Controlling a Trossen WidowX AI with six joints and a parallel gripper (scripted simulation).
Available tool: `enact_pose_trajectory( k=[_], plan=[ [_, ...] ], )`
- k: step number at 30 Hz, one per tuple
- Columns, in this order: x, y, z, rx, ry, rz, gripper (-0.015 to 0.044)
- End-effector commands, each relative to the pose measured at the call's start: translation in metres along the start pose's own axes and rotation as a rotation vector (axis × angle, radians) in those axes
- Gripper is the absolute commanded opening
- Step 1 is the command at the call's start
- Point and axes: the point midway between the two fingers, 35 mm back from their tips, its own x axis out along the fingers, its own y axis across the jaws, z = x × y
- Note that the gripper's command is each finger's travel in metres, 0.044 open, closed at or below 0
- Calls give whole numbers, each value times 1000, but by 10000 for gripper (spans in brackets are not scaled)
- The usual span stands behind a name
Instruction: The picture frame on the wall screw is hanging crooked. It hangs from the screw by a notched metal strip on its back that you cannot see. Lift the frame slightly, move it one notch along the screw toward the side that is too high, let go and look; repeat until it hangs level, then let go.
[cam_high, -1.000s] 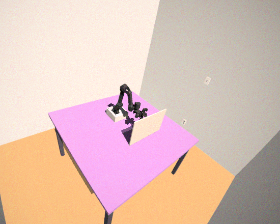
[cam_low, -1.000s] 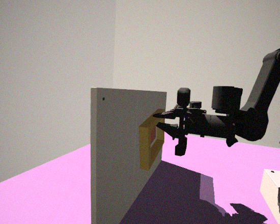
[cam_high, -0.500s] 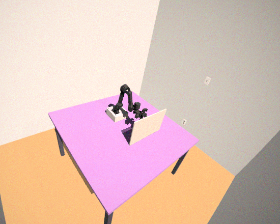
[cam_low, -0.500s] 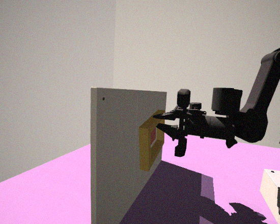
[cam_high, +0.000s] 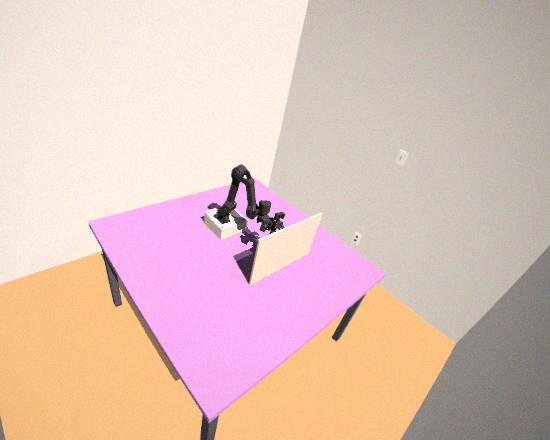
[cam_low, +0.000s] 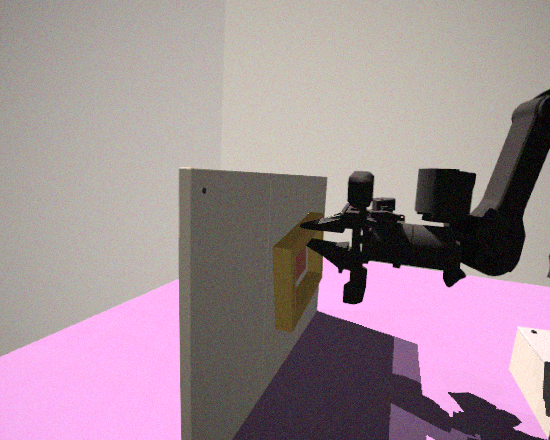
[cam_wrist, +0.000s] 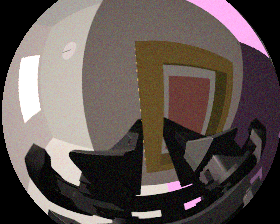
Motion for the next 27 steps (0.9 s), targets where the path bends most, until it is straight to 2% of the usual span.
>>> enact_pose_trajectory(
  k=[1,27],
  plan=[
    [0,0,0,19,0,1,0],
    [0,-2,1,162,2,0,0]
  ],
)
